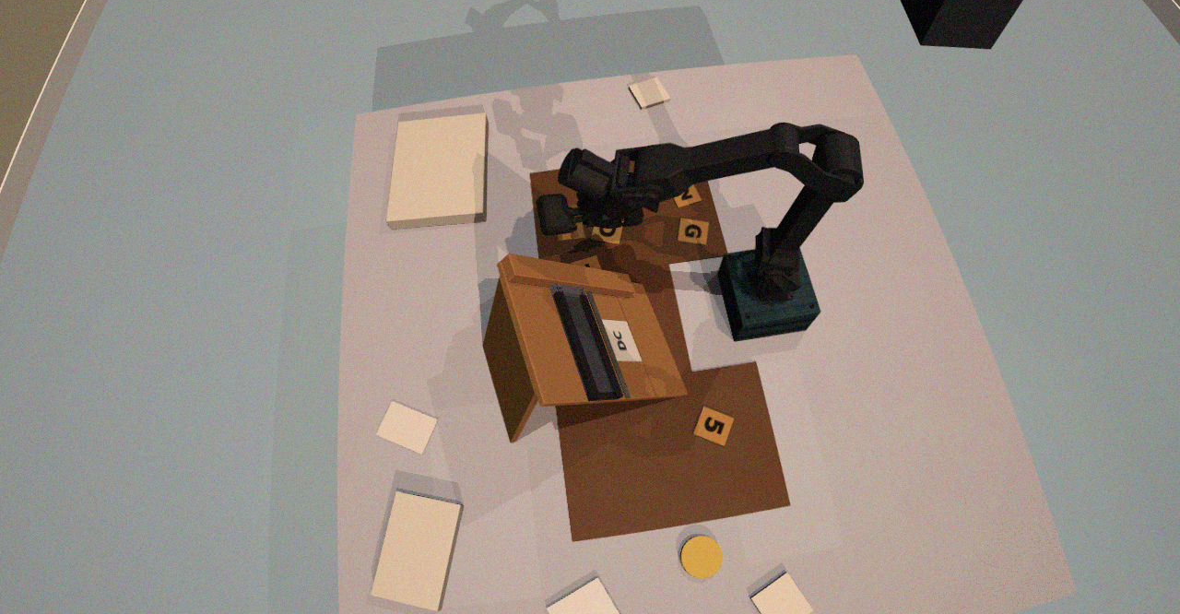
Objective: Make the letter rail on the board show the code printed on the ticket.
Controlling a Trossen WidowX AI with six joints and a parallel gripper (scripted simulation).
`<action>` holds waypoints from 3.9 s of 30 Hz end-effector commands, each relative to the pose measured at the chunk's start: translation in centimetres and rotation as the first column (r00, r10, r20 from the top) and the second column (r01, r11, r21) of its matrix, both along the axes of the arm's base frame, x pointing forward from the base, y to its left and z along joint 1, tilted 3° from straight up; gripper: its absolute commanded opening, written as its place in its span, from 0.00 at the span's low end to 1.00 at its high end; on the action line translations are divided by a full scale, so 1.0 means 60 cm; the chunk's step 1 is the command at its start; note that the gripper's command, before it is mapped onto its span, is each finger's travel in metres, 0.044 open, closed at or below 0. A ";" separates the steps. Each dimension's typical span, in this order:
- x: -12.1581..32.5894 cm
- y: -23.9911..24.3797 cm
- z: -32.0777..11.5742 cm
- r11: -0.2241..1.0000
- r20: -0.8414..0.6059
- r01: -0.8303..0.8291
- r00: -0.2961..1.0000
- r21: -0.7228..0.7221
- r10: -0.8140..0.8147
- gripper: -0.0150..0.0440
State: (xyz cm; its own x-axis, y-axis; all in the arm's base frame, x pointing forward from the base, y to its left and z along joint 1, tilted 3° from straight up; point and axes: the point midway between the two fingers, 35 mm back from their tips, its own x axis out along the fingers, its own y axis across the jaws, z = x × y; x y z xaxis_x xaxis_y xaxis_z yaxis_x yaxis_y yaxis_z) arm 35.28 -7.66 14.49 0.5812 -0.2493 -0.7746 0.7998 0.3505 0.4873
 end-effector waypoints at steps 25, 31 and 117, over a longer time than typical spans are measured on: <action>0.029 0.192 0.147 0.951 0.216 -0.271 0.930 -0.148 0.298 0.25; 0.022 0.252 0.139 0.902 0.187 -0.383 0.889 -0.201 0.419 0.25; -0.159 0.638 -0.027 0.089 -0.268 -0.846 0.264 -0.526 0.927 0.25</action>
